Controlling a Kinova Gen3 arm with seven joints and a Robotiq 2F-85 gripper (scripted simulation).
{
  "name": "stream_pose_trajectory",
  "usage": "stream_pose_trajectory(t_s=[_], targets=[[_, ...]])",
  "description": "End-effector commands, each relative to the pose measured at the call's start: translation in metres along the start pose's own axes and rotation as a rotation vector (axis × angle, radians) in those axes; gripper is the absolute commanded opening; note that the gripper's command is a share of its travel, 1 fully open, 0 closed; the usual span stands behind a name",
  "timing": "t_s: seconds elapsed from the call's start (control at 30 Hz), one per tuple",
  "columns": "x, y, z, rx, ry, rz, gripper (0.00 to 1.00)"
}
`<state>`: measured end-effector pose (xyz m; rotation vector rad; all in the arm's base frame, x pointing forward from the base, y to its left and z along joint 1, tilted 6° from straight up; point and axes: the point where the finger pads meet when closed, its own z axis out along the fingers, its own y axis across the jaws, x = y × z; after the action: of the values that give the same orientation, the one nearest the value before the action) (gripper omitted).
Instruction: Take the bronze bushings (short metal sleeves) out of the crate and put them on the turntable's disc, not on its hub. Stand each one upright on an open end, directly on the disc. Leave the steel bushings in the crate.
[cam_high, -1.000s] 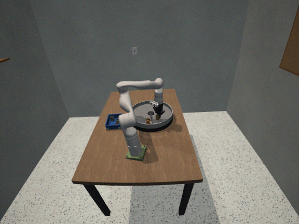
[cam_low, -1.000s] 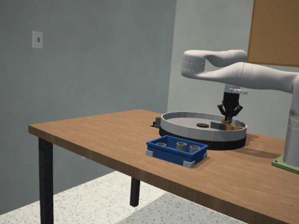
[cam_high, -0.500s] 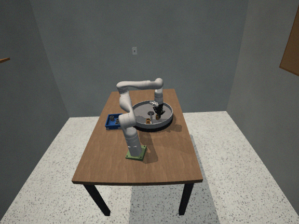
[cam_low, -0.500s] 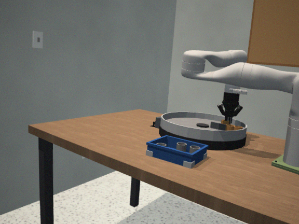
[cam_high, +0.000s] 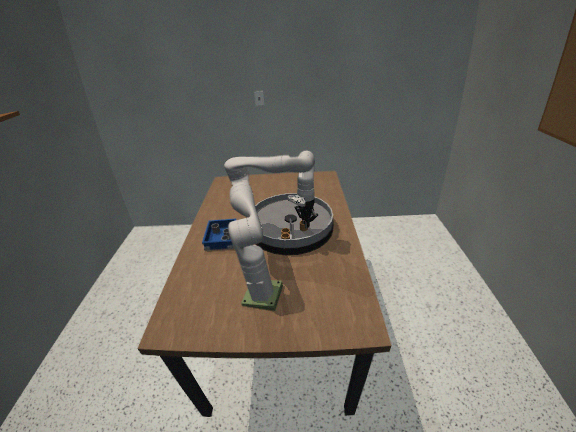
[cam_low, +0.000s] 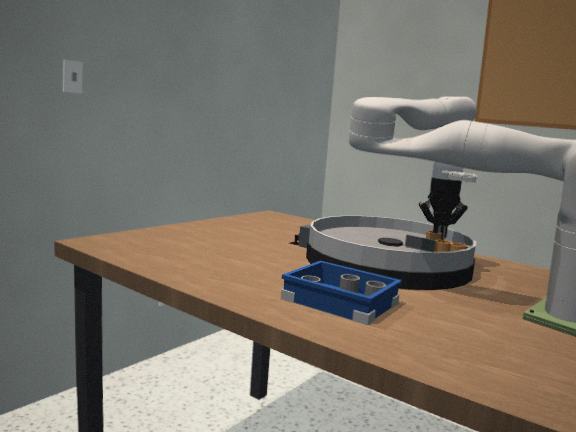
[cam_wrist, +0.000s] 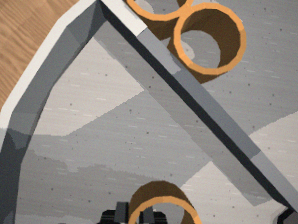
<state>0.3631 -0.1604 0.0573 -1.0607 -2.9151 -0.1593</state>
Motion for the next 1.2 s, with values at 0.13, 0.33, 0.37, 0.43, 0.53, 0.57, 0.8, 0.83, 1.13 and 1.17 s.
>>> stream_pose_trajectory(t_s=[0.13,0.33,0.37,0.43,0.53,0.57,0.8,0.83,1.13,1.17], targets=[[-0.0006,-0.0004,0.0013,0.001,-0.005,-0.010,0.00],[-0.0006,-0.0004,0.0013,0.001,-0.005,-0.010,0.14],[-0.0006,-0.0004,0.0013,0.001,-0.005,-0.010,0.14],[-0.0006,-0.0004,0.0013,0.001,-0.005,-0.010,0.14],[-0.0006,-0.0004,0.0013,0.001,-0.005,-0.010,0.14],[-0.0006,-0.0004,0.0013,0.001,-0.005,-0.010,0.14],[-0.0006,-0.0004,0.0013,0.001,-0.005,-0.010,0.14],[-0.0006,-0.0004,0.0013,0.001,-0.005,-0.010,0.14],[-0.0006,-0.0004,0.0013,0.001,-0.005,-0.010,0.14],[-0.0006,-0.0004,0.0013,0.001,-0.005,-0.010,0.14]])
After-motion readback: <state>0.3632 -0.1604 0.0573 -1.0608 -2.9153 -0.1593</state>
